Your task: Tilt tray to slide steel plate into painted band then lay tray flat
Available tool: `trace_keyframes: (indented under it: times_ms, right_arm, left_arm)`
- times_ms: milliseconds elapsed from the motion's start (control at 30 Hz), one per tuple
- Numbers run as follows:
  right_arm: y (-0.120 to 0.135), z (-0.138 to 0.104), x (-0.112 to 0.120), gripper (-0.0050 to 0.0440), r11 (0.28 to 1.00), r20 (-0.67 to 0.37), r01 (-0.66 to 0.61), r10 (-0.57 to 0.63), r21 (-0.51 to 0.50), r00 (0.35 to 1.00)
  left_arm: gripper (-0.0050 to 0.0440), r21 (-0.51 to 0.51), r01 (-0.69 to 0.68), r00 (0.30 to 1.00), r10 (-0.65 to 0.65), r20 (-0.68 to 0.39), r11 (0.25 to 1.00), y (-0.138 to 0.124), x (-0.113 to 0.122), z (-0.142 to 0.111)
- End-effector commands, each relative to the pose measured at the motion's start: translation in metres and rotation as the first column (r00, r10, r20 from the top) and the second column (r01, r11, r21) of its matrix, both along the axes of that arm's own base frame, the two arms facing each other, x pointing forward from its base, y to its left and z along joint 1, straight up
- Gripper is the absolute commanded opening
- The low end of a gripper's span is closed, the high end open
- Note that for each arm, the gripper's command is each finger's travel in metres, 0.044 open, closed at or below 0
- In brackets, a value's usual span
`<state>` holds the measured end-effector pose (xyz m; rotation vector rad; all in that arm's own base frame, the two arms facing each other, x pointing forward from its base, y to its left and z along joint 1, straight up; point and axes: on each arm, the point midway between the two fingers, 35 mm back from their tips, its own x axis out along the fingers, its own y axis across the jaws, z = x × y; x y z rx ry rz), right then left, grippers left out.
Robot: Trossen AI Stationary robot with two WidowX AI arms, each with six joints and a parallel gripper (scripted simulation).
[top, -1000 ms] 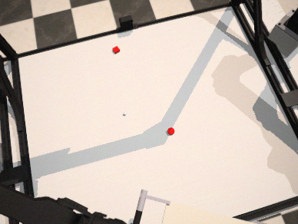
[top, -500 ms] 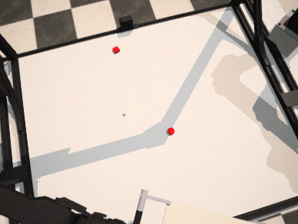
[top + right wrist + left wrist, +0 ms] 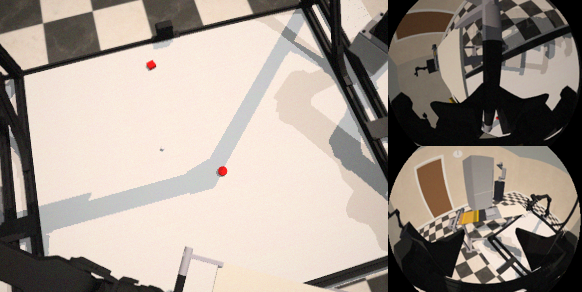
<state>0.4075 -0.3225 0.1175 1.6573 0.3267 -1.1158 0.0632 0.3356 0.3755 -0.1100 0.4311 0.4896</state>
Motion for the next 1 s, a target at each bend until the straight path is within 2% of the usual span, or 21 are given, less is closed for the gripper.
trace_keyframes:
  times_ms: [0,967]
  right_arm:
    - [-0.003,0.031,0.004,0.0000,0.999,0.055,0.002,0.000,-0.034,0.999]
    - [-0.004,0.042,0.006,0.0000,0.999,0.077,0.003,0.000,-0.046,0.997]
  left_arm:
    - [0.0440,0.002,0.004,1.000,-0.004,0.002,1.000,0.000,0.001,0.000]
    - [0.0440,0.002,0.004,1.000,-0.004,0.002,1.000,0.000,0.001,0.000]
